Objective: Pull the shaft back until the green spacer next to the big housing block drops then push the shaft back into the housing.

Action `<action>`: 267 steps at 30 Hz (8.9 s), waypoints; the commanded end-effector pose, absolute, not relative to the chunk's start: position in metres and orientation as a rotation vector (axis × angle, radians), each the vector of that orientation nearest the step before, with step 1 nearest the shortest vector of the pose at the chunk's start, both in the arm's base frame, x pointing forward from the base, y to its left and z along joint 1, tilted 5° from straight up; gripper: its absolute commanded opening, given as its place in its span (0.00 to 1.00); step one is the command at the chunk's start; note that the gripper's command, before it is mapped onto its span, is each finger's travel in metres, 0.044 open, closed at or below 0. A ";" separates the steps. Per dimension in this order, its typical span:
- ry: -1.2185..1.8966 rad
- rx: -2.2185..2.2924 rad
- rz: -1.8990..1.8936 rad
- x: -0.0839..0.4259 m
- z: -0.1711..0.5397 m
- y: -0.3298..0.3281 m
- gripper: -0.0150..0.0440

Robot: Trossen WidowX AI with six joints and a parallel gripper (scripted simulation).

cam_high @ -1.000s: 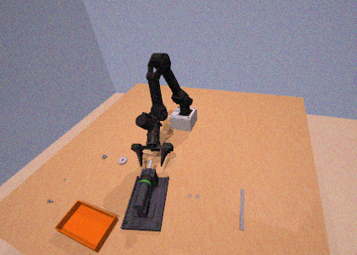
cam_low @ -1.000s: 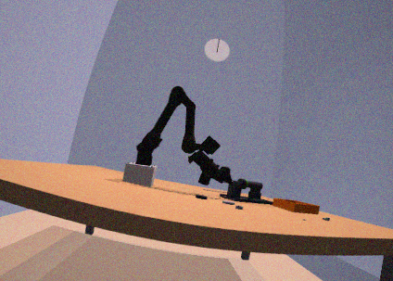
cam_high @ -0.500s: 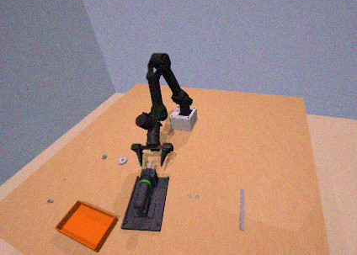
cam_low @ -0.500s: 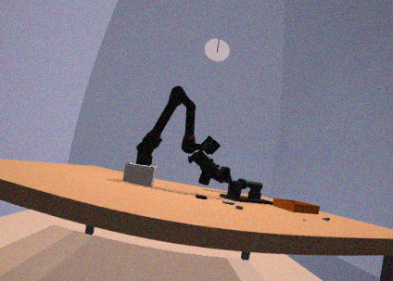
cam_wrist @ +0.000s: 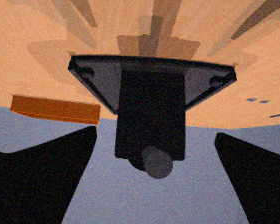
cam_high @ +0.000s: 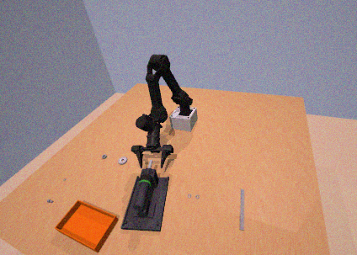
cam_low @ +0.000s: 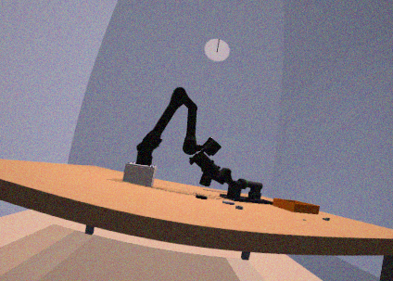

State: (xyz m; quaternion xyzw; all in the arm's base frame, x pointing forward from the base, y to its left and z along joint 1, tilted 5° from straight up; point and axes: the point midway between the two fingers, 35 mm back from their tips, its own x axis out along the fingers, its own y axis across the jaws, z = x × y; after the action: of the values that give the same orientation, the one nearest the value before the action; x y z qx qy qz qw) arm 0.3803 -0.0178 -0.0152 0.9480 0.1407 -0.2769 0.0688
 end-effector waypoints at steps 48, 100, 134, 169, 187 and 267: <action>0.419 2.856 -0.828 0.391 -0.018 -0.017 0.64; 0.417 2.858 -0.822 0.377 -0.018 -0.022 0.25; 0.417 2.858 -0.822 0.373 -0.018 -0.023 0.25; 0.417 2.858 -0.823 0.370 -0.018 -0.024 0.25; 0.417 2.858 -0.823 0.368 -0.018 -0.025 0.25; 0.417 2.858 -0.822 0.378 -0.017 -0.022 0.25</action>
State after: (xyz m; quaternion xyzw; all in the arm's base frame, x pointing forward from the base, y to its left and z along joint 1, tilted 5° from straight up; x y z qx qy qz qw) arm 0.3743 -0.0227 -0.0187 0.9487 0.1378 -0.2759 0.0693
